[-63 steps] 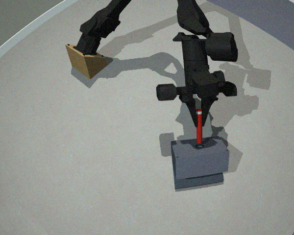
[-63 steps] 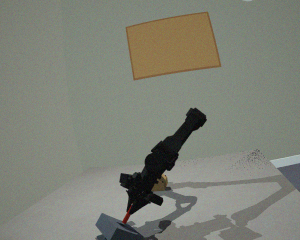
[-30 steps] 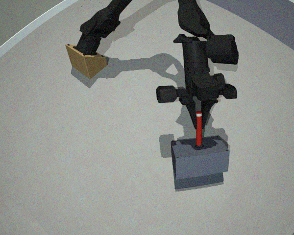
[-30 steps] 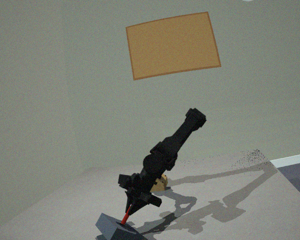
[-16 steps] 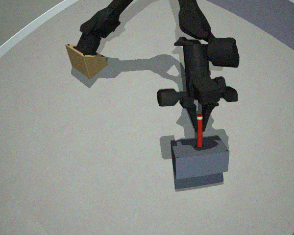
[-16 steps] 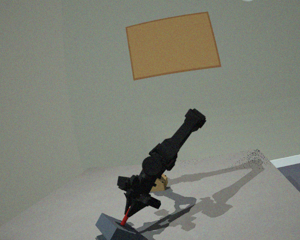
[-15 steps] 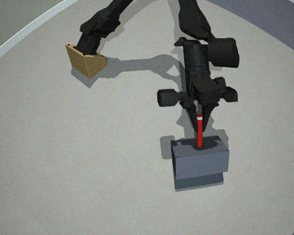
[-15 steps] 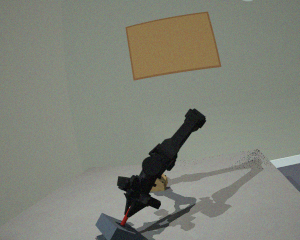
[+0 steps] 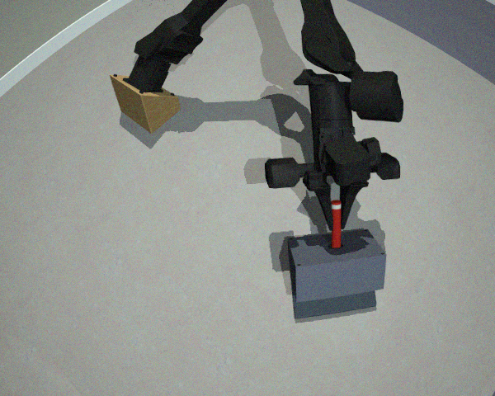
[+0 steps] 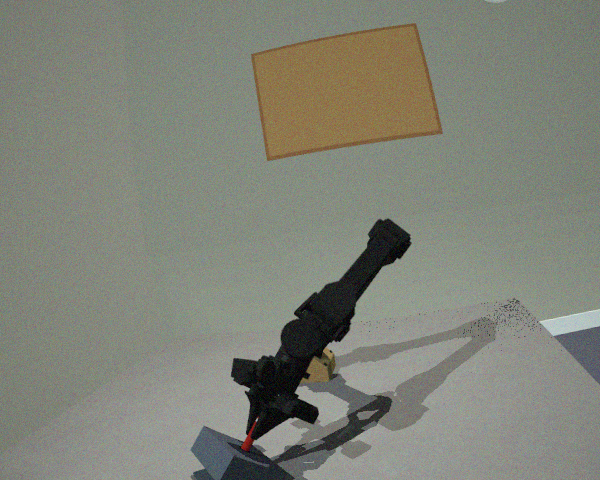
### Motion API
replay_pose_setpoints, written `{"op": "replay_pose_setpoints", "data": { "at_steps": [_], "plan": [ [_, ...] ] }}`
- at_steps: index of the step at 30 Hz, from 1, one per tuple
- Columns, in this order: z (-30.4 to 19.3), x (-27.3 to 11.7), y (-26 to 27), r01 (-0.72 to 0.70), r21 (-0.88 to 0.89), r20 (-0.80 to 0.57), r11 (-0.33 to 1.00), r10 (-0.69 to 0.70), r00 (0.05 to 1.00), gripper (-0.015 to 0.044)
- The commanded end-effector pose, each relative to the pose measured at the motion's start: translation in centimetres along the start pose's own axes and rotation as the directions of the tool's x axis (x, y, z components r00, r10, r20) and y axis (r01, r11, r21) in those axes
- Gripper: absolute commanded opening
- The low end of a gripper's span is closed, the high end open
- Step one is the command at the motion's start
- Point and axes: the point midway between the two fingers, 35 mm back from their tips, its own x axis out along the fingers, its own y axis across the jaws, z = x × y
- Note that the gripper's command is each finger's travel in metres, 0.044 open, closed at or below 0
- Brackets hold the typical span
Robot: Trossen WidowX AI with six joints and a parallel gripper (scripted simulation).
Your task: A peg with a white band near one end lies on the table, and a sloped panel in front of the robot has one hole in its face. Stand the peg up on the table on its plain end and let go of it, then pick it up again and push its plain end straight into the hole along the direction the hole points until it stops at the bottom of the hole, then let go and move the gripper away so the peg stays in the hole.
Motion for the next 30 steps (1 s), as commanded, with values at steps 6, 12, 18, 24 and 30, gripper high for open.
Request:
{"op": "replay_pose_setpoints", "data": {
  "at_steps": [6,12,18,24,30],
  "plan": [
    [0.16,0.55,0.08,-0.002,0.005,0.006,1.000,0.002,1.000,0.0000],
    [0.19,0.86,0.08,-0.002,0.005,0.006,1.000,0.002,1.000,0.0000],
    [0.22,1.03,0.09,-0.002,0.005,0.006,1.000,0.002,1.000,0.0000],
    [0.07,1.09,0.01,-0.002,0.000,-0.001,1.000,0.002,1.000,0.0000],
    [0.07,1.09,0.01,-0.002,0.000,-0.001,1.000,0.002,1.000,0.0000]
  ]
}}
